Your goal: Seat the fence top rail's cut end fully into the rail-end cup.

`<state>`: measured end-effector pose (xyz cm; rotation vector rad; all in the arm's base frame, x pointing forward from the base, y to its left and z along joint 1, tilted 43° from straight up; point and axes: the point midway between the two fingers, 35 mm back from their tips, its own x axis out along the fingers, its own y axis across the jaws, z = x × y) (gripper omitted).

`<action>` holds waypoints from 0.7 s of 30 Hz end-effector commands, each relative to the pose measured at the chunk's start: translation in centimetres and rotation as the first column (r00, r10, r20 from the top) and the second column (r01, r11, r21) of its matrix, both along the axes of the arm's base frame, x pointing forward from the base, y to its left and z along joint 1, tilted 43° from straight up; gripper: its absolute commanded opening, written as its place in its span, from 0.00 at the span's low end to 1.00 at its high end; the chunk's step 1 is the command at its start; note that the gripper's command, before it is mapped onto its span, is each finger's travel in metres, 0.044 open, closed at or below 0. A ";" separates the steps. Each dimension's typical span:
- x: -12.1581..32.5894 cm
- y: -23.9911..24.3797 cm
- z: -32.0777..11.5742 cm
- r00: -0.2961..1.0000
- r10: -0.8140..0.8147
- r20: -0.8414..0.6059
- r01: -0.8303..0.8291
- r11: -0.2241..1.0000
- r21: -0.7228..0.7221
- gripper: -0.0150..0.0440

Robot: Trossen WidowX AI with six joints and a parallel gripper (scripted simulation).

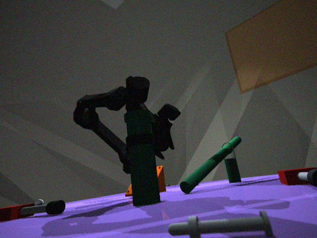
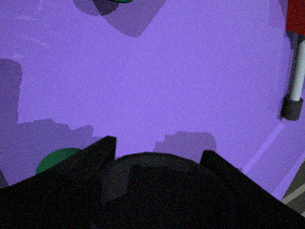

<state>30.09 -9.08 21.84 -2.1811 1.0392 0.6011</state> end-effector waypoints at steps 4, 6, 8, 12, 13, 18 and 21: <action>0.6 0.1 -0.2 0.998 -0.047 0.042 0.046 0.999 0.009 0.25; 0.7 0.1 -0.2 0.997 -0.055 0.050 0.055 0.998 0.011 0.25; 1.0 0.1 -0.2 0.995 -0.073 0.067 0.073 0.997 0.015 0.25; 1.2 0.2 -0.1 0.992 -0.095 0.086 0.093 0.995 0.019 0.25; 1.3 0.2 -0.1 0.991 -0.098 0.089 0.096 0.995 0.020 0.25; 1.2 0.2 -0.1 0.992 -0.093 0.085 0.092 0.996 0.019 0.25; 1.1 0.2 -0.1 0.993 -0.085 0.078 0.084 0.996 0.017 0.25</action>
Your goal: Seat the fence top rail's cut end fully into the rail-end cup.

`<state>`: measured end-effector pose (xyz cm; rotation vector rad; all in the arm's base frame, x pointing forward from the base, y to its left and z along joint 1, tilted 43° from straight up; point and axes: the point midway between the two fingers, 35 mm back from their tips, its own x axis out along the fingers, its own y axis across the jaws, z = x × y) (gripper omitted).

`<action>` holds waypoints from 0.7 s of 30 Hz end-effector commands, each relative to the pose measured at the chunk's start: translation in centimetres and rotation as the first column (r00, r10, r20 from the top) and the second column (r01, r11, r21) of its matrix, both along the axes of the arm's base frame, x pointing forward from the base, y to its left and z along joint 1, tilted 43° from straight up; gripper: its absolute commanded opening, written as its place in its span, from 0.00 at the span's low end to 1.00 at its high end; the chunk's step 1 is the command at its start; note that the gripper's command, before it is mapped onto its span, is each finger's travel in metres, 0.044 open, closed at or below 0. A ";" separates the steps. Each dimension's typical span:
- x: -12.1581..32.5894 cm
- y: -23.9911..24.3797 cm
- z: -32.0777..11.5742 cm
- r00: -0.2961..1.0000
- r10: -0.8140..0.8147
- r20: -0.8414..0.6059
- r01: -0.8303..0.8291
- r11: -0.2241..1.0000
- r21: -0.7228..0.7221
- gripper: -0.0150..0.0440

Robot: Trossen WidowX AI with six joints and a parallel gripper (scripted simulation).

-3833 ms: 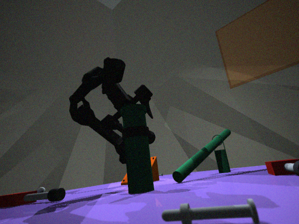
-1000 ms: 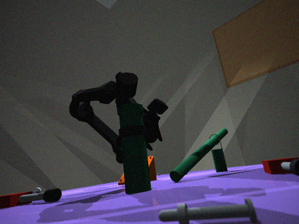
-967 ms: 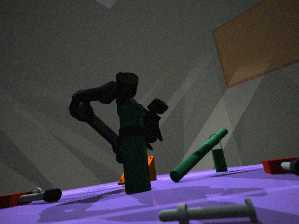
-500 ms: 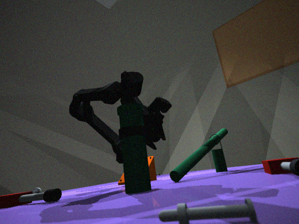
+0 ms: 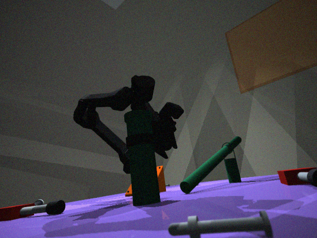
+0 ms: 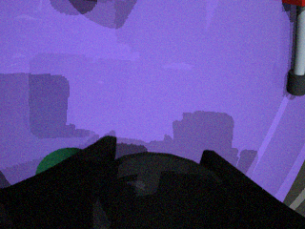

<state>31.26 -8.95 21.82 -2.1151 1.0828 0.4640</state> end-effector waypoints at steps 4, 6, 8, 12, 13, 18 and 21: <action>-0.2 0.0 -0.1 1.000 0.017 -0.015 -0.017 1.000 0.001 0.25; -0.2 0.0 -0.1 1.000 0.017 -0.015 -0.017 1.000 0.001 0.25; -0.1 0.0 0.0 1.000 0.009 -0.008 -0.009 1.000 -0.001 0.25; -0.1 0.0 0.0 1.000 0.009 -0.008 -0.009 1.000 -0.001 0.25; -0.1 0.0 0.0 1.000 0.009 -0.008 -0.009 1.000 -0.001 0.25; -0.1 0.0 0.0 1.000 0.009 -0.008 -0.009 1.000 -0.001 0.39; -0.1 0.0 0.0 1.000 0.009 -0.008 -0.009 1.000 -0.001 0.52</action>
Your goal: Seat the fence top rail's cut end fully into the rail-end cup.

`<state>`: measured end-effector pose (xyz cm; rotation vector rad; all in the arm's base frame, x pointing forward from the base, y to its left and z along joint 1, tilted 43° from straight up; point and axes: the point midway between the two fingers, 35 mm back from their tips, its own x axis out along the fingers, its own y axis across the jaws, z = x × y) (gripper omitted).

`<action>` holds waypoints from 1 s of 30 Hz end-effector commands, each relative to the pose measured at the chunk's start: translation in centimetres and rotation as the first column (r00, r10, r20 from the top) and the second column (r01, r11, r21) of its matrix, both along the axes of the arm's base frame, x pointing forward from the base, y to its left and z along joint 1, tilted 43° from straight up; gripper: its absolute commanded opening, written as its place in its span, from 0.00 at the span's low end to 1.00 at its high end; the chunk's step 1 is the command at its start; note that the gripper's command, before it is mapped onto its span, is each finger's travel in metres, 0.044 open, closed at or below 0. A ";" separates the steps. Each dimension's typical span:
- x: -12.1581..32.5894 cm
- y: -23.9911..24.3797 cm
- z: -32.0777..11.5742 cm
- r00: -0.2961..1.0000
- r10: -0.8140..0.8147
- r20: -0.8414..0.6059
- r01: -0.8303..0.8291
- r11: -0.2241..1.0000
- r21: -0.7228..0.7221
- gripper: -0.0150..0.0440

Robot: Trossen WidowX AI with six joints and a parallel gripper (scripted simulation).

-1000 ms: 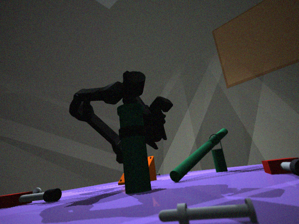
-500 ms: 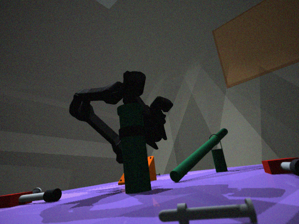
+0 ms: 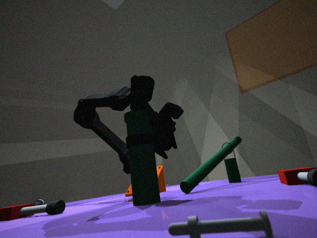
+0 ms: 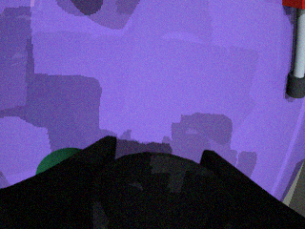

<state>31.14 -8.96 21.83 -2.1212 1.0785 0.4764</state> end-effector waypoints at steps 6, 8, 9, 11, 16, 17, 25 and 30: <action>0.0 0.3 0.0 1.000 -0.001 -0.001 0.001 1.000 0.002 0.79; 0.0 0.8 0.0 1.000 -0.001 -0.002 0.001 1.000 0.004 0.88; 0.0 1.1 -0.1 1.000 -0.002 -0.003 0.002 1.000 0.006 0.92; 0.0 1.8 -0.1 1.000 -0.002 -0.004 0.002 1.000 0.008 1.00; -0.1 3.5 -0.1 1.000 -0.003 -0.005 0.003 1.000 0.010 1.00; -0.2 3.8 -0.1 1.000 -0.003 -0.005 0.003 1.000 0.010 1.00; -0.4 5.3 -0.3 1.000 -0.002 -0.006 0.002 1.000 0.015 1.00; -0.4 7.8 -1.0 0.974 -0.201 0.102 0.178 0.963 0.203 1.00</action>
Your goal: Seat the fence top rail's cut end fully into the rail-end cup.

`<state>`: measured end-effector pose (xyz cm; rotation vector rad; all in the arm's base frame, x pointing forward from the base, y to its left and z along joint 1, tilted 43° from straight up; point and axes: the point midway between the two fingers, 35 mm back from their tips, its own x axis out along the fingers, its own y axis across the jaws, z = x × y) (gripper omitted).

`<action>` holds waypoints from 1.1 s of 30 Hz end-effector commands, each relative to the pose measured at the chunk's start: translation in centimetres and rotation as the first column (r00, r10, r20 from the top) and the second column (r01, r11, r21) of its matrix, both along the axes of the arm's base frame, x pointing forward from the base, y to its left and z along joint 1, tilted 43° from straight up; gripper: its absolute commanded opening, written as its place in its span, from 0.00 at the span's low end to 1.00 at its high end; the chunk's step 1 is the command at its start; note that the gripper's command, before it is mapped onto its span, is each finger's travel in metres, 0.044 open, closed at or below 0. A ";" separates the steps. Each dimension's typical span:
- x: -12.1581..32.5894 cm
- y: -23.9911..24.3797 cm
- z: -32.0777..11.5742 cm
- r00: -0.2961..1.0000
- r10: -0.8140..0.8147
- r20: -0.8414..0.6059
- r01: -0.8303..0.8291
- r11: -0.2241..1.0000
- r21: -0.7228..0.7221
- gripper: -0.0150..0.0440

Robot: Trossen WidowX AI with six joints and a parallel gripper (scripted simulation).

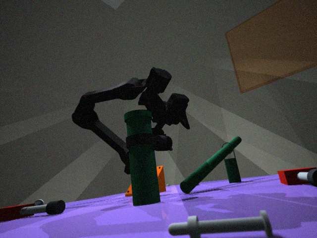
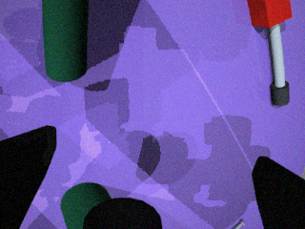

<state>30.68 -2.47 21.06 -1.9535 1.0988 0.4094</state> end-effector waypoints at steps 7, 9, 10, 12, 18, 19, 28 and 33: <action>-0.3 5.3 -1.1 0.883 -0.419 0.212 0.328 0.874 0.358 1.00; -0.6 6.5 -1.2 0.826 -0.507 0.246 0.374 0.820 0.434 1.00; -0.7 7.0 -1.3 0.794 -0.549 0.261 0.392 0.790 0.472 1.00; -0.9 8.2 -1.4 0.723 -0.629 0.286 0.416 0.727 0.547 1.00; -1.9 11.5 -1.5 0.473 -0.821 0.320 0.393 0.521 0.758 1.00; -2.0 12.1 -1.4 0.445 -0.835 0.322 0.379 0.502 0.777 1.00; -2.7 14.1 -1.3 0.277 -0.917 0.288 0.281 0.364 0.888 1.00; -2.7 14.1 -1.3 0.277 -0.917 0.288 0.281 0.364 0.888 1.00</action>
